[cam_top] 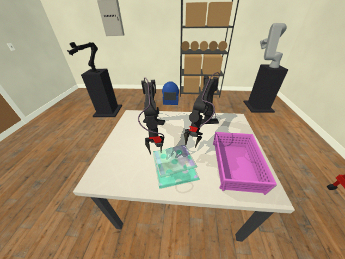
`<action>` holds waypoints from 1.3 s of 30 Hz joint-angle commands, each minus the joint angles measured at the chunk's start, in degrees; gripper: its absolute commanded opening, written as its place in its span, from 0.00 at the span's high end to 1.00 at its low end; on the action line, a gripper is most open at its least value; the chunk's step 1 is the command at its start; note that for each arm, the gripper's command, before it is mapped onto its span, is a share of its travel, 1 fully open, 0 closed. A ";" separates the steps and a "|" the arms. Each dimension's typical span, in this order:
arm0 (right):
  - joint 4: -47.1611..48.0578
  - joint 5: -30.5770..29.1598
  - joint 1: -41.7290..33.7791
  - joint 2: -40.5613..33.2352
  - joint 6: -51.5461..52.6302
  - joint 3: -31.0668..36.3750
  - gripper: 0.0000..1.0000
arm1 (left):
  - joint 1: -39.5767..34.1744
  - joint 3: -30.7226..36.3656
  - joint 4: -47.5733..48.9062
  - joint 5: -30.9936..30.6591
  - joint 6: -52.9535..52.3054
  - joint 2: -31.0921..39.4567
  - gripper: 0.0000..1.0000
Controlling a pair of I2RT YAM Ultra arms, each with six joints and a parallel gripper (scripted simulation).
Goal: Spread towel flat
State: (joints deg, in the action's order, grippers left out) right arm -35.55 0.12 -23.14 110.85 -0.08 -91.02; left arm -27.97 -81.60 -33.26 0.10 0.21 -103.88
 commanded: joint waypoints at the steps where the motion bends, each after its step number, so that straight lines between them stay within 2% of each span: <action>1: -0.75 -0.17 -0.29 -0.25 -0.16 -2.11 0.36 | 0.01 -1.98 -0.79 -0.03 -0.26 1.72 0.36; 26: -0.75 -0.17 -0.29 -0.25 -0.16 -2.11 0.36 | 0.01 -1.98 -0.79 -0.03 -0.26 1.72 0.36; 27: -1.74 1.52 0.65 2.56 -1.53 -3.97 0.66 | 0.49 -2.57 -0.61 1.02 1.85 -1.77 0.66; 33: -8.64 7.26 1.70 14.83 -7.88 -16.74 0.66 | 1.48 -7.21 -0.54 3.78 10.84 -10.64 0.66; 35: -8.64 7.26 1.70 14.83 -7.88 -16.74 0.66 | 1.48 -7.21 -0.54 3.78 10.84 -10.64 0.66; 36: -11.45 7.61 0.56 18.19 -8.67 -21.42 0.66 | 1.21 -9.53 -1.50 4.13 12.52 -13.05 0.66; 39: -11.30 7.32 -0.09 23.25 -8.42 -25.65 0.66 | 2.21 -13.20 -2.44 5.04 17.00 -17.98 0.66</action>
State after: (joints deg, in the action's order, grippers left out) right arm -43.86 5.82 -22.17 131.07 -7.05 -111.98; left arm -26.65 -90.28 -34.76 3.33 11.64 -119.68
